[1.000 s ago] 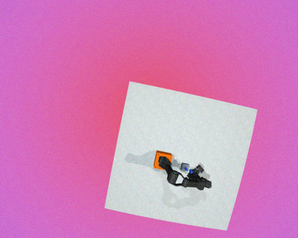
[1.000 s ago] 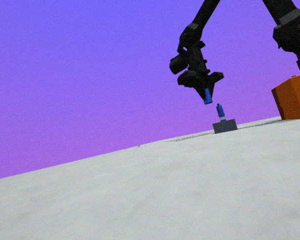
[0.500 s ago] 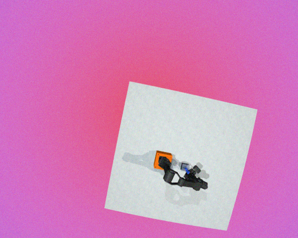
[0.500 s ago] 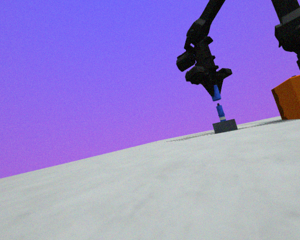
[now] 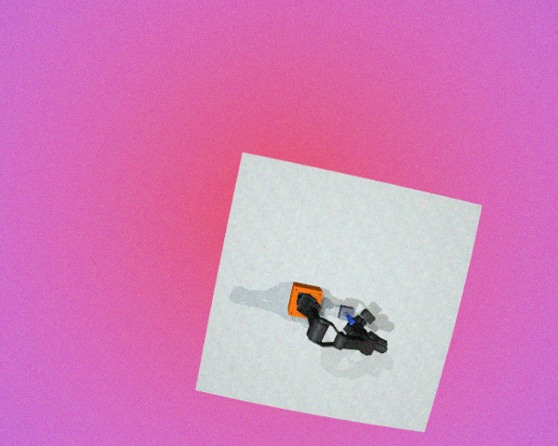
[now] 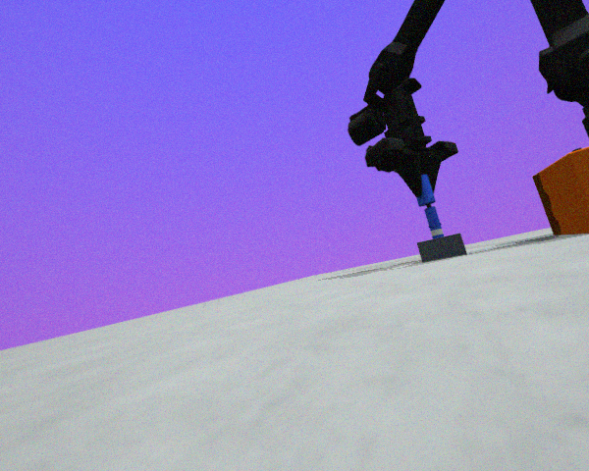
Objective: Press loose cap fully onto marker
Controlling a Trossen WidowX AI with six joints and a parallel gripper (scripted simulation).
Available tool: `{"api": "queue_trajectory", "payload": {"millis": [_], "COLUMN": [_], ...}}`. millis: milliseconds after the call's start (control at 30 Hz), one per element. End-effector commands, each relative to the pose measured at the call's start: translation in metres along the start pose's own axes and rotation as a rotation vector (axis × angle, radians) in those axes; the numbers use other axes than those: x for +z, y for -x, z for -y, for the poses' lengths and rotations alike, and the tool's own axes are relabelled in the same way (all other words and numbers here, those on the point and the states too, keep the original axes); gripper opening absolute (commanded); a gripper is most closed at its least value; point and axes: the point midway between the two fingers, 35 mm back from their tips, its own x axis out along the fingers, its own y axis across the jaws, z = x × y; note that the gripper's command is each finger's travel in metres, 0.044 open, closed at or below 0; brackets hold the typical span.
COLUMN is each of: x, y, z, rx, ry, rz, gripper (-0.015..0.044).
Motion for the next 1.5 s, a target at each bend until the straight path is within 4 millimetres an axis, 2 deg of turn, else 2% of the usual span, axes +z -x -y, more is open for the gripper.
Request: {"api": "queue_trajectory", "payload": {"millis": [0,667,1100,1467], "x": [0.0,-0.002,-0.002,-0.002], "y": [-0.009,-0.041,-0.042,-0.041], "z": [0.0,0.0,0.0,0.001], "rx": [-0.001,-0.001,-0.001,-0.001], "ry": [0.003,0.003,0.003,0.005], "rz": [-0.006,-0.006,-0.006,-0.007], "gripper": [0.0,0.0,0.0,0.0289]}}
